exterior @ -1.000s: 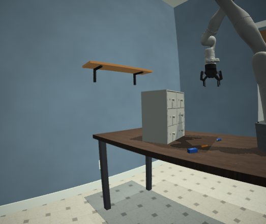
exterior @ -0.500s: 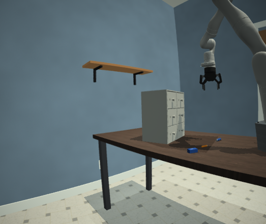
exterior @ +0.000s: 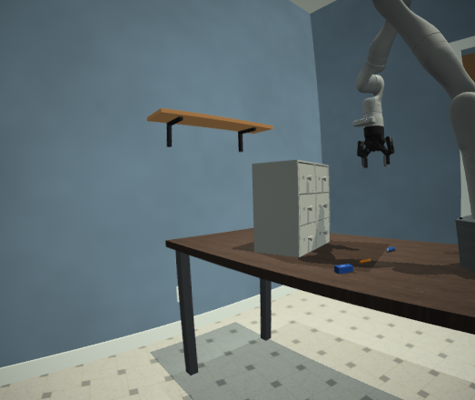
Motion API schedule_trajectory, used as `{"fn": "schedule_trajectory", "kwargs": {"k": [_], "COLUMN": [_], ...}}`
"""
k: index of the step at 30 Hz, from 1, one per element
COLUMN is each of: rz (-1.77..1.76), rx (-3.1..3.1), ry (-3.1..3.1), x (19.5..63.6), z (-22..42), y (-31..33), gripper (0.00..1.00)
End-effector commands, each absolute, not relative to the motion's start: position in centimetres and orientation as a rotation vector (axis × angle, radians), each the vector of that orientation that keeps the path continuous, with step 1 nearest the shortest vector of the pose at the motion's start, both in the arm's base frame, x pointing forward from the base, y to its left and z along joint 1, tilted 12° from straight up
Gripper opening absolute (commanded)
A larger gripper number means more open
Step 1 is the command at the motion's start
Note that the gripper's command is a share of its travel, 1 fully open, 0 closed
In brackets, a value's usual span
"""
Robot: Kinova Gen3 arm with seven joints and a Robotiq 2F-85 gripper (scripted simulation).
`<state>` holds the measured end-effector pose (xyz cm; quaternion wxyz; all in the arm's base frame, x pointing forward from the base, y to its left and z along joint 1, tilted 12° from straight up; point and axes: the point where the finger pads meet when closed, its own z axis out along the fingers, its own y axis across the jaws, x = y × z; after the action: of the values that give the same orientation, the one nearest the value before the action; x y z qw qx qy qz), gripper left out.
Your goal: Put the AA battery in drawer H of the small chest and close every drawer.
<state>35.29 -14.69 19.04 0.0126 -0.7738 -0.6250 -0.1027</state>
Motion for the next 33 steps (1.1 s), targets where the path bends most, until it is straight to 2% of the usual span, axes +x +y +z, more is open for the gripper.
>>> {"fn": "schedule_trajectory", "kwargs": {"k": [1,33], "rz": [-0.308,-0.261], "rx": [-2.455,-2.906], "ry": [-1.877,-0.839], "x": [35.4,36.7], "z": [18.5,14.4], "y": [-14.3,-12.8], "gripper": [1.00,1.00]}}
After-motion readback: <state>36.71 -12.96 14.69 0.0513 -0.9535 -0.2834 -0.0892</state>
